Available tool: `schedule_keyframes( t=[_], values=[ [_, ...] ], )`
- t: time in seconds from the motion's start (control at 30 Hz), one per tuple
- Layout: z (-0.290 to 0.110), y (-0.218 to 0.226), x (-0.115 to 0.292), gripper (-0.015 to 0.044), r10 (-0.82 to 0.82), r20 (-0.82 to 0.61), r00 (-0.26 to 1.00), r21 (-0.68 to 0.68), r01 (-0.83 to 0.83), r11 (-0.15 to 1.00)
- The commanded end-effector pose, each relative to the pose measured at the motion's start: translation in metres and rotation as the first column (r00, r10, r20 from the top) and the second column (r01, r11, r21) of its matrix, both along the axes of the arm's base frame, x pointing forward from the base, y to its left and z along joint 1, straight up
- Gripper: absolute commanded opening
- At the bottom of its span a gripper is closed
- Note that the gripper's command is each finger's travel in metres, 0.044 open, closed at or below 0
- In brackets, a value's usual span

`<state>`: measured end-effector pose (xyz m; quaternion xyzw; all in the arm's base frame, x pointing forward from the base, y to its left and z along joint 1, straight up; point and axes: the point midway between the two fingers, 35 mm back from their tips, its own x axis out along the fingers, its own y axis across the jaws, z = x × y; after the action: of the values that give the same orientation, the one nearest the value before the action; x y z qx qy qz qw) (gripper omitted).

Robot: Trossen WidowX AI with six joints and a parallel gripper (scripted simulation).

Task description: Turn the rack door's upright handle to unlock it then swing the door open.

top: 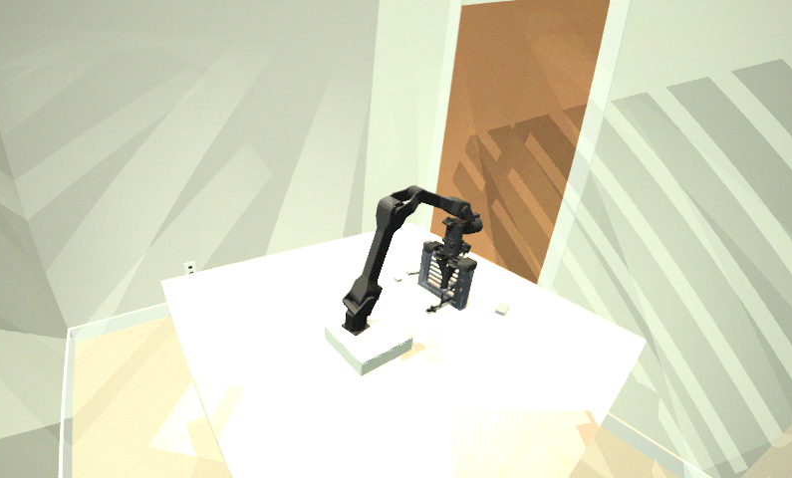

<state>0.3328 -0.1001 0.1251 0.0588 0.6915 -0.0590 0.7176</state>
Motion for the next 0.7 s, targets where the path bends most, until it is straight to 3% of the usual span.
schedule_keyframes(
  t=[0.0, 0.17, 0.33, 0.67],
  values=[
    [-0.0024, 0.0003, -0.0017, 0.0012, 0.004, -0.007, 1.0, 0.001, -0.004, 1.0],
    [-0.0024, 0.0003, -0.0017, 0.001, -0.028, -0.007, 1.0, 0.002, 0.028, 1.0],
    [-0.0024, 0.0003, -0.0017, 0.001, -0.262, -0.008, 0.965, 0.009, 0.262, 0.965],
    [-0.0024, 0.0003, -0.0017, 0.001, -0.687, -0.014, 0.726, 0.022, 0.687, 0.726]
  ],
)
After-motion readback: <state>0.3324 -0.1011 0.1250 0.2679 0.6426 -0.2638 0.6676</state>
